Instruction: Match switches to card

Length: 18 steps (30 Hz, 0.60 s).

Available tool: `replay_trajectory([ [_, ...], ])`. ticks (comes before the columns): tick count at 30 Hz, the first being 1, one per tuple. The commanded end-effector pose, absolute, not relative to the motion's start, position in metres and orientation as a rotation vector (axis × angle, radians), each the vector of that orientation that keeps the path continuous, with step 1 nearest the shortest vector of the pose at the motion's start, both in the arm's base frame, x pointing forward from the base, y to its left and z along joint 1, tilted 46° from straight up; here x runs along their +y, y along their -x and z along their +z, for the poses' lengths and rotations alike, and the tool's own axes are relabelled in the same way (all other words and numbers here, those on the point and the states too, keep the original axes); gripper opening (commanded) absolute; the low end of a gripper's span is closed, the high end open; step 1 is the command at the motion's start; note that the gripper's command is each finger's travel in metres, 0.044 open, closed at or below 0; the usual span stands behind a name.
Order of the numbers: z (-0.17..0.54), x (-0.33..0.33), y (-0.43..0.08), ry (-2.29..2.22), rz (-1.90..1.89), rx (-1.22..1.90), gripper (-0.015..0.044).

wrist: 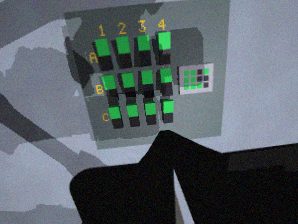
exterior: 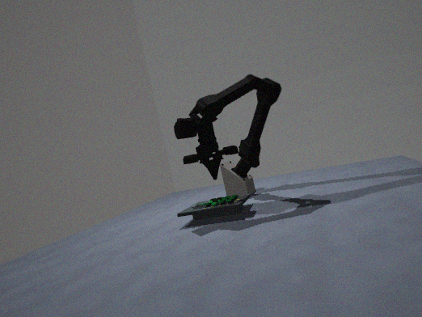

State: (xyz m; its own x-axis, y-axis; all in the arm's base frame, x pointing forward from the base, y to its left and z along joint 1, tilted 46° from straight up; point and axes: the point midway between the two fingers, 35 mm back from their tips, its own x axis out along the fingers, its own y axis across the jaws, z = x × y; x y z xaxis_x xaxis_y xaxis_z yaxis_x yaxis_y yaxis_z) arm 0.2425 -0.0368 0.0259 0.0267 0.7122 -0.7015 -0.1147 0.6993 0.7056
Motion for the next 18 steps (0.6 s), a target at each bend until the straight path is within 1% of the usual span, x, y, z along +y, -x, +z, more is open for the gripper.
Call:
replay_trajectory([
  [1, 0.016, -0.048, -0.254, -0.532, 0.689, 1.415, 0.0],
  [4, 0.014, -0.046, -0.254, -0.532, 0.69, 1.417, 0.0],
  [8, -0.008, -0.022, -0.256, -0.526, 0.7, 1.439, 0.0],
  [18, -0.015, -0.015, -0.256, -0.526, 0.7, 1.438, 0.0],
])
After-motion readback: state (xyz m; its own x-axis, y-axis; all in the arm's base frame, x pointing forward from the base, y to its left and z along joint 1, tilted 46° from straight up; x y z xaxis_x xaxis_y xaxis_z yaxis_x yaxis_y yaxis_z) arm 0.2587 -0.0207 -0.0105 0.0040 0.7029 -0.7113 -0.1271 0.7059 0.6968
